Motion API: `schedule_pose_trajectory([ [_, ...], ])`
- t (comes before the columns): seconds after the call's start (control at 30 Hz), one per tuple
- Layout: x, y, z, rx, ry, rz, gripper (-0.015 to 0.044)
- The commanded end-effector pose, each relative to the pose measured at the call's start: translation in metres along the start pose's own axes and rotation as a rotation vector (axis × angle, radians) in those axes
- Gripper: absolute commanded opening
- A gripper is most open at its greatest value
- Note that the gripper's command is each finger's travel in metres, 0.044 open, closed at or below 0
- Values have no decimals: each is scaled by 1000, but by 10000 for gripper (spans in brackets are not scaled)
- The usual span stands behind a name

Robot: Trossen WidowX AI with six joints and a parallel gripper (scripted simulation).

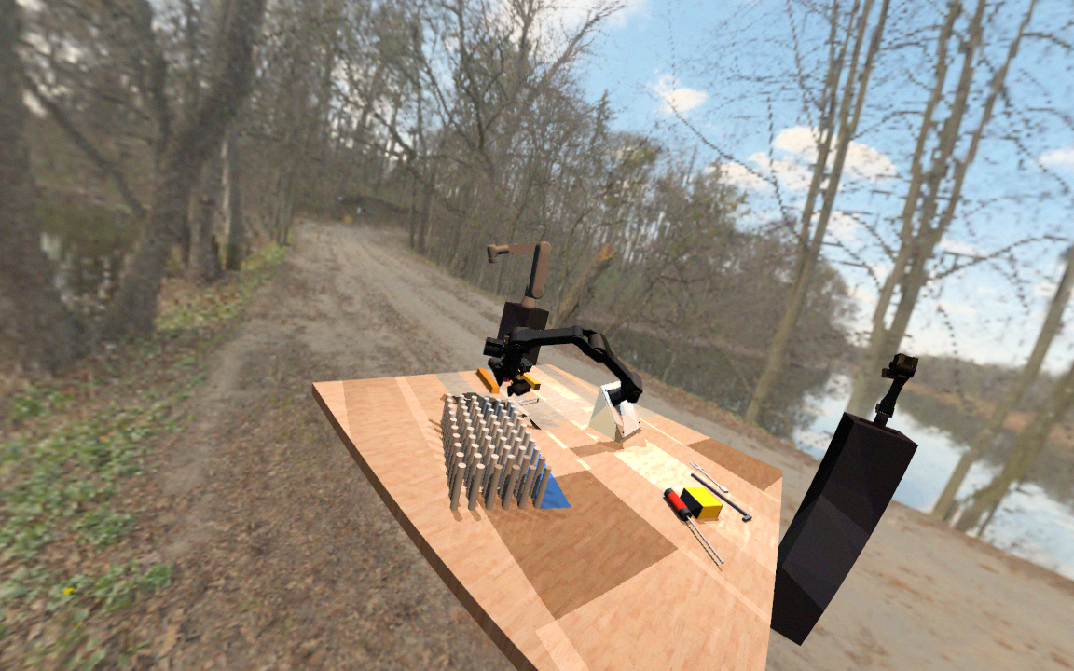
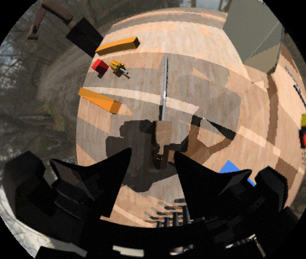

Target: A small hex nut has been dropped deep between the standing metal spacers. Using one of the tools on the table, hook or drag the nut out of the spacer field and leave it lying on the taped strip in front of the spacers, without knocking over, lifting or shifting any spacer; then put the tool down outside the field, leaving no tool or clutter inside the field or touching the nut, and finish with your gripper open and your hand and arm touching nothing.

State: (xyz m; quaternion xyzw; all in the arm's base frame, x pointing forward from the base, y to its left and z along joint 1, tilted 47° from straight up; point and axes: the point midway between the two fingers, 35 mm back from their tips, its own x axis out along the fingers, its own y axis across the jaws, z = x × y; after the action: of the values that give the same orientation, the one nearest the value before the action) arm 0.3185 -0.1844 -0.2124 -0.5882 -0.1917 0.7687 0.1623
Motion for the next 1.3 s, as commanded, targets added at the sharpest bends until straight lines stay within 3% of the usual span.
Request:
schedule_pose_trajectory([
  [0.0,9,-2,-1,6,-2,-7,280],
  [1.07,56,-18,-13,5,-2,-10,280],
  [1.17,56,-18,-13,5,-2,-10,201],
  [1.27,56,-18,-13,5,-2,-10,181],
])
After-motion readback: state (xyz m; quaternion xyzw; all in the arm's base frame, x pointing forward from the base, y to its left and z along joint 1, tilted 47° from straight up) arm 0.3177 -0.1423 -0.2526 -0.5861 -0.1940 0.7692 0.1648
